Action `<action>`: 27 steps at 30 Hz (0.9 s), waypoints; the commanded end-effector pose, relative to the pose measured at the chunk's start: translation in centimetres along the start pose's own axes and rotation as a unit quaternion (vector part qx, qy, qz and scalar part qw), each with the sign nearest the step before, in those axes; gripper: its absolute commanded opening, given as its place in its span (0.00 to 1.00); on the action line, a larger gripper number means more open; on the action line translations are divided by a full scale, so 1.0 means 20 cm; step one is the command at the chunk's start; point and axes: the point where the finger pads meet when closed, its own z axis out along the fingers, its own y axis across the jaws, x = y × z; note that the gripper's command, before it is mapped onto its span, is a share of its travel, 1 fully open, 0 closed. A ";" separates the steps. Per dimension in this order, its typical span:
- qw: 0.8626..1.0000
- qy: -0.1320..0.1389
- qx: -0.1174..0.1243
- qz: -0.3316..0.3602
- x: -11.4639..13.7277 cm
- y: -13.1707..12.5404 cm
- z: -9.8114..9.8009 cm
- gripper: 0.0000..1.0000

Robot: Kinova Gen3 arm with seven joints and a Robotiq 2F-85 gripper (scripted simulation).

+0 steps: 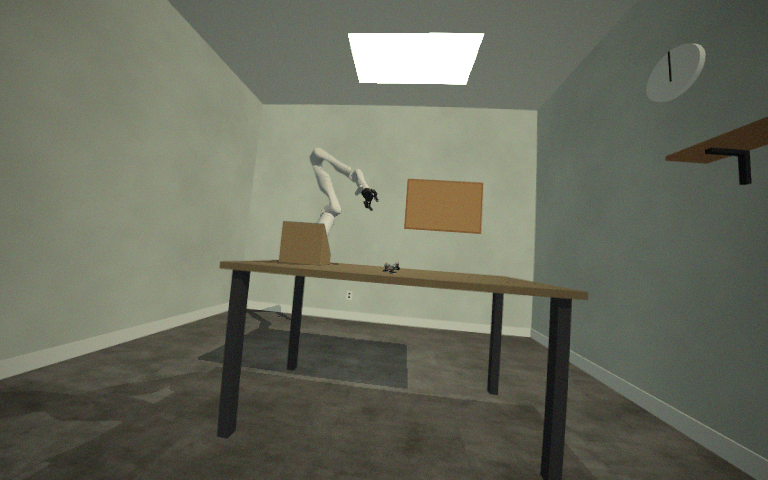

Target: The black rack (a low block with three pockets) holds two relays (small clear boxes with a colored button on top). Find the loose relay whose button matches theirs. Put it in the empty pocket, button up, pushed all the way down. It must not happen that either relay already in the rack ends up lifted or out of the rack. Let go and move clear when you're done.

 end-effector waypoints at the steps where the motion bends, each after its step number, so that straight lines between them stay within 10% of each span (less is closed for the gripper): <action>1: 1.000 -0.008 -0.003 -0.007 -0.02 0.01 -0.01 1.00; 27: 0.998 -0.027 -0.037 -0.038 -0.10 -0.06 0.03 1.00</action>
